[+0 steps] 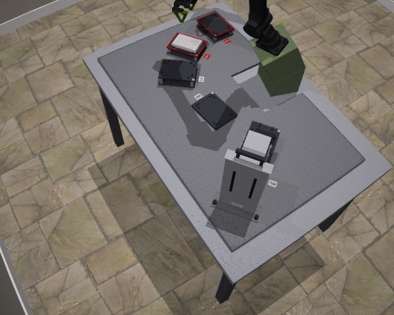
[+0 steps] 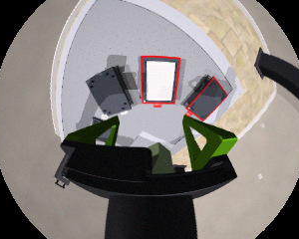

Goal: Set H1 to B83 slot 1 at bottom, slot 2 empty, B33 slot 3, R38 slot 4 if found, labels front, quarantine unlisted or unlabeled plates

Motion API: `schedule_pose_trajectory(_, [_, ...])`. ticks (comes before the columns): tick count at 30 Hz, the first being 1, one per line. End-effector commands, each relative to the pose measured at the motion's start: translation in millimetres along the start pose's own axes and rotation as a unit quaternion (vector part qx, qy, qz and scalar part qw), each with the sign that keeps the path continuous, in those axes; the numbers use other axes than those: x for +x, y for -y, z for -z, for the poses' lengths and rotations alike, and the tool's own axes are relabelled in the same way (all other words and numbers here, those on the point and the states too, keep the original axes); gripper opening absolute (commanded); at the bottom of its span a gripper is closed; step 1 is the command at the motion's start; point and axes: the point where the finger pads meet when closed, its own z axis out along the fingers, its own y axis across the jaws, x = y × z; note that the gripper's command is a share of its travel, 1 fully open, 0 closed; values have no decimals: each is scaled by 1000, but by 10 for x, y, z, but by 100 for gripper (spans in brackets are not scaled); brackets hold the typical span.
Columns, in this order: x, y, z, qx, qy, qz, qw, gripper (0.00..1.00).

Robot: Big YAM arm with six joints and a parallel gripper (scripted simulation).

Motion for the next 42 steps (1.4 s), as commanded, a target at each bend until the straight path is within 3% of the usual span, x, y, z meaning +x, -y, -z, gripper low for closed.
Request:
schedule_pose_trajectory(1, [-71,-151,96,1,15,-4,1000,100])
schedule_pose_trajectory(11, [-19,-397,60,0,11,-6,1000,100])
schedule_pose_trajectory(16, [-32,-584,130,0,22,-2,1000,100])
schedule_pose_trajectory(26, [58,-838,101,-2,17,-4,1000,100])
schedule_pose_trajectory(27, [109,-845,27,-2,5,-8,1000,100])
schedule_pose_trajectory(31, [38,-1022,155,-3,25,-2,1000,100])
schedule_pose_trajectory(38, [161,-1223,78,-3,12,-7,1000,100])
schedule_pose_trajectory(42, [159,-1340,132,-5,19,-5,1000,100])
